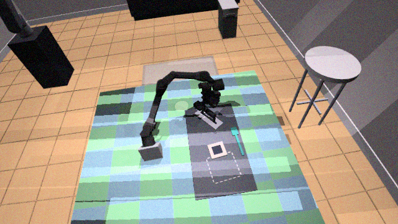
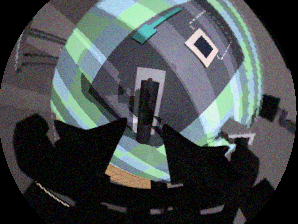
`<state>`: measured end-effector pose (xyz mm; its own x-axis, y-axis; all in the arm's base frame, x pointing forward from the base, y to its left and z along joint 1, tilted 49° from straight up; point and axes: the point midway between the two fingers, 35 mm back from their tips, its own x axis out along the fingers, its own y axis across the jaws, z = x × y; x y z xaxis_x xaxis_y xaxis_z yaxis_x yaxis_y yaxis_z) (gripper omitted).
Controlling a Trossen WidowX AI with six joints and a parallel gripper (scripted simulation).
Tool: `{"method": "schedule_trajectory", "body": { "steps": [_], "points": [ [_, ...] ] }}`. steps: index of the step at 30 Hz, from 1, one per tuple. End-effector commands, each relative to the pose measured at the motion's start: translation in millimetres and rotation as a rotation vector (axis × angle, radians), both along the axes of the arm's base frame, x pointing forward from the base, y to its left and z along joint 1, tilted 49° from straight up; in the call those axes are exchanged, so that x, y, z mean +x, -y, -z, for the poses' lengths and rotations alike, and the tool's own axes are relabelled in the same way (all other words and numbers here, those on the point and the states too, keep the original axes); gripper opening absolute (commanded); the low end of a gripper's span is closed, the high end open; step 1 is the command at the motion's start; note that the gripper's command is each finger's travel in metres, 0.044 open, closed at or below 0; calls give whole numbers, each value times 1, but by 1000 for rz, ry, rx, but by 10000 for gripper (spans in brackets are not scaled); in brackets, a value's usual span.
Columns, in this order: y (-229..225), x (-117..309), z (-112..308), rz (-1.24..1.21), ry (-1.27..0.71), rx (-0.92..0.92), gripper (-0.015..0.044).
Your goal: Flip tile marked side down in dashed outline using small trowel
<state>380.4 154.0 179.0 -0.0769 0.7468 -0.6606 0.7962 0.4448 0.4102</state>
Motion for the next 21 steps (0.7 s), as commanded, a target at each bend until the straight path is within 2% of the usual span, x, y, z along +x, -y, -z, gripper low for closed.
{"method": "schedule_trajectory", "body": {
  "steps": [1,21],
  "points": [
    [-7,-1,5,-9,1,2,270],
    [-29,-2,26,-35,30,8,270]
  ]
}}
